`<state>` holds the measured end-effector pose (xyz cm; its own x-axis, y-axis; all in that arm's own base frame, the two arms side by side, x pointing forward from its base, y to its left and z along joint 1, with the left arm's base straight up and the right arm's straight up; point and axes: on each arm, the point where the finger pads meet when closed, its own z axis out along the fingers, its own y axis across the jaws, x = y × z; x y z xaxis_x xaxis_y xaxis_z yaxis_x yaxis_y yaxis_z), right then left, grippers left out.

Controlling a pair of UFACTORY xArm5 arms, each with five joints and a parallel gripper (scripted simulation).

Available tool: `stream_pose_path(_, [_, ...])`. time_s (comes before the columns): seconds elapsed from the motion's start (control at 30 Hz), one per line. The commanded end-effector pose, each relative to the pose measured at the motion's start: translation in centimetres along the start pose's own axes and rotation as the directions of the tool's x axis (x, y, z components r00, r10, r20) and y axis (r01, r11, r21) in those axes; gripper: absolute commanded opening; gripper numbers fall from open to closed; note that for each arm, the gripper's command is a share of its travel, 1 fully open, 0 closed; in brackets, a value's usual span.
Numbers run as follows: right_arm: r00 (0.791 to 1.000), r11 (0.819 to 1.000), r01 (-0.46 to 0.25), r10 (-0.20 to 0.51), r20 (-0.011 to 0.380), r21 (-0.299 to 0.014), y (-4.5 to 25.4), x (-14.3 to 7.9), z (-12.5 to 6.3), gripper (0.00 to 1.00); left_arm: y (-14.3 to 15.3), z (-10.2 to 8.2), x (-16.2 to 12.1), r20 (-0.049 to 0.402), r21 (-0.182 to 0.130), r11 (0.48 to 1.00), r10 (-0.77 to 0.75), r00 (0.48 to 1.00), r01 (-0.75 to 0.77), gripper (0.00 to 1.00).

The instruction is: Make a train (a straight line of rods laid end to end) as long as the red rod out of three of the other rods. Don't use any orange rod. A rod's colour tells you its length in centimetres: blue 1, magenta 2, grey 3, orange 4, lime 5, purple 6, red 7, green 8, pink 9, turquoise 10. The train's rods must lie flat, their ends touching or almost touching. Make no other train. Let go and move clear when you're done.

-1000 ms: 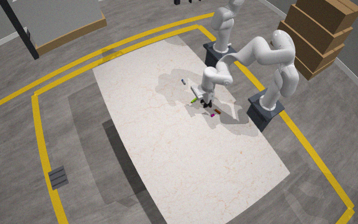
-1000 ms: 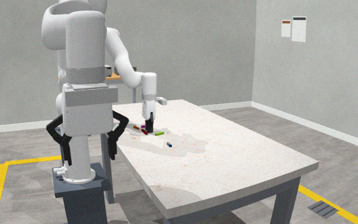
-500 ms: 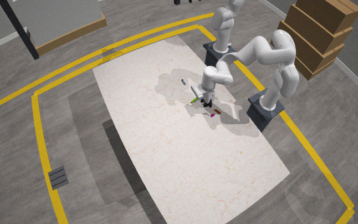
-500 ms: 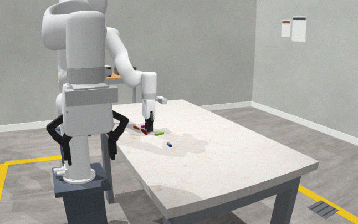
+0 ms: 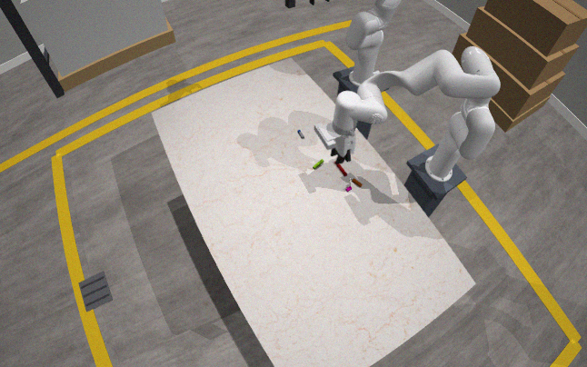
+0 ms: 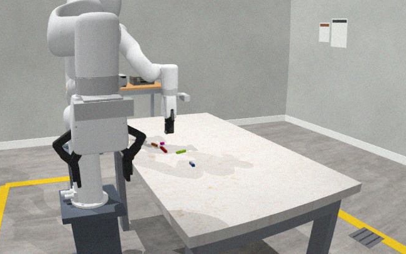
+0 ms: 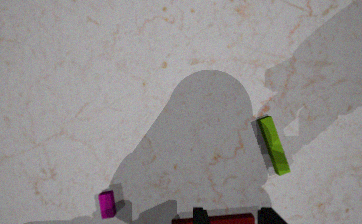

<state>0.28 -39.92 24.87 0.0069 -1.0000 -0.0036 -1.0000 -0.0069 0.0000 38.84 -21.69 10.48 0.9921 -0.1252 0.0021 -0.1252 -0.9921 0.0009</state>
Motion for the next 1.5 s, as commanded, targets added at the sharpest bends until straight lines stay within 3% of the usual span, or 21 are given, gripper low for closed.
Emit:
stream_pose_path(0.0, [1.0, 1.0, 0.0, 0.0, -0.004, 0.0, 0.0, 0.1, -0.1, 1.0, 0.0, -2.1, 0.0, -0.002, -0.001, 1.0, 0.0, 1.0, 0.0, 0.28])
stream_pose_path(0.37, [1.0, 1.0, 0.0, 0.0, -0.004, 0.0, 0.0, 0.1, -0.1, 1.0, 0.0, -2.1, 0.1, -0.002, -0.001, 1.0, 0.0, 1.0, 0.0, 0.28])
stream_pose_path(0.6, [1.0, 1.0, 0.0, 0.0, -0.004, 0.0, 0.0, 0.1, -0.1, 1.0, 0.0, -2.2, 4.0, -0.002, -0.001, 1.0, 0.0, 1.0, 0.0, 0.28])
stream_pose_path(1.1, [1.0, 1.0, 0.0, 0.0, -0.004, 0.0, 0.0, 0.1, -0.1, 1.0, 0.0, -2.1, 4.0, -0.002, -0.001, 1.0, 0.0, 1.0, 0.0, 0.28])
stream_pose_path(1.47, [1.0, 1.0, 0.0, 0.0, -0.004, 0.0, 0.0, 0.1, -0.1, 1.0, 0.0, 0.0, 4.0, -0.002, -0.001, 1.0, 0.0, 1.0, 0.0, 0.28])
